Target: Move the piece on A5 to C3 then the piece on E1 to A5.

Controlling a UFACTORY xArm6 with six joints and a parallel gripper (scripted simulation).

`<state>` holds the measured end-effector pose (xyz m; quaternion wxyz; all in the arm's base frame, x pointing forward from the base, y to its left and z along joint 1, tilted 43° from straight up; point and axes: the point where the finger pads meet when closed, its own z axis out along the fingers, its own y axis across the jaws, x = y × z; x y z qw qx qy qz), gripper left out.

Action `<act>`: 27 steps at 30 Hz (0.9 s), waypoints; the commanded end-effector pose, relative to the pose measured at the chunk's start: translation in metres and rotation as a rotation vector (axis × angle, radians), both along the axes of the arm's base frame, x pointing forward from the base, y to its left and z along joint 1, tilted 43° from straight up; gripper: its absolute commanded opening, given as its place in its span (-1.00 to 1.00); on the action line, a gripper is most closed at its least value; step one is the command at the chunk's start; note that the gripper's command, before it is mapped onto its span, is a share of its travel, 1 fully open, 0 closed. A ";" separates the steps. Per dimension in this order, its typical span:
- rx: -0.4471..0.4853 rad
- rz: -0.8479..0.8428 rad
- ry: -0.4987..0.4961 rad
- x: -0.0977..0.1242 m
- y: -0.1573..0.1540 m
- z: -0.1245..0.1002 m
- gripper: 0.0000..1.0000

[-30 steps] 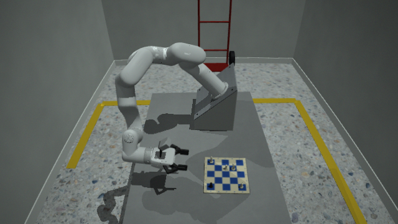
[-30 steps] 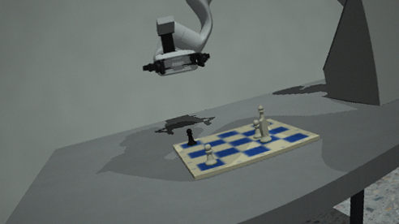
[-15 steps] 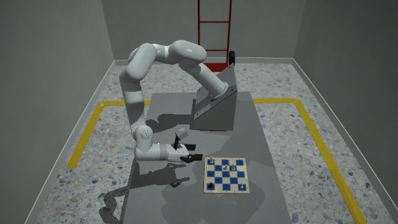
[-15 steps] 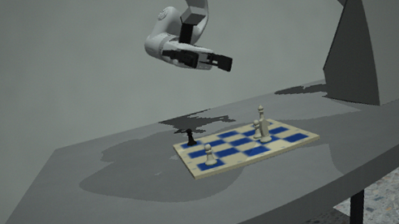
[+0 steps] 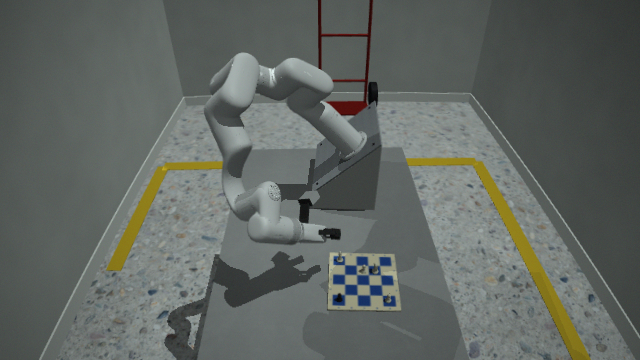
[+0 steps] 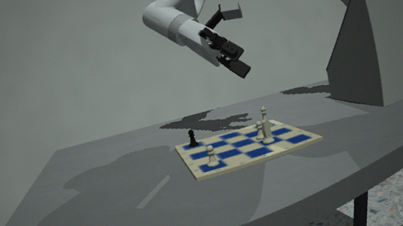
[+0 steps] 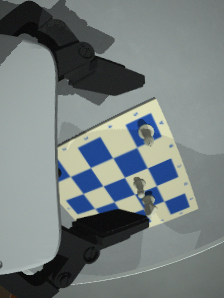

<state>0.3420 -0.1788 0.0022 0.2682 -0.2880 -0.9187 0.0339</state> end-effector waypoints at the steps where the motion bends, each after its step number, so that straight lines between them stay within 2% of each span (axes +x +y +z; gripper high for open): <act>1: -0.049 0.276 0.011 -0.009 0.004 -0.004 1.00; 3: -0.055 0.312 0.012 -0.009 0.004 -0.004 1.00; 15: -0.075 0.910 0.099 -0.011 0.019 -0.007 1.00; 17: -0.075 0.910 0.099 -0.011 0.019 -0.007 1.00; 18: -0.075 1.054 0.122 -0.009 0.024 -0.007 1.00; 23: -0.075 1.221 0.147 -0.008 0.029 -0.008 1.00; 26: -0.068 1.400 0.182 -0.005 0.038 -0.009 1.00; 27: -0.068 1.404 0.182 -0.005 0.038 -0.009 1.00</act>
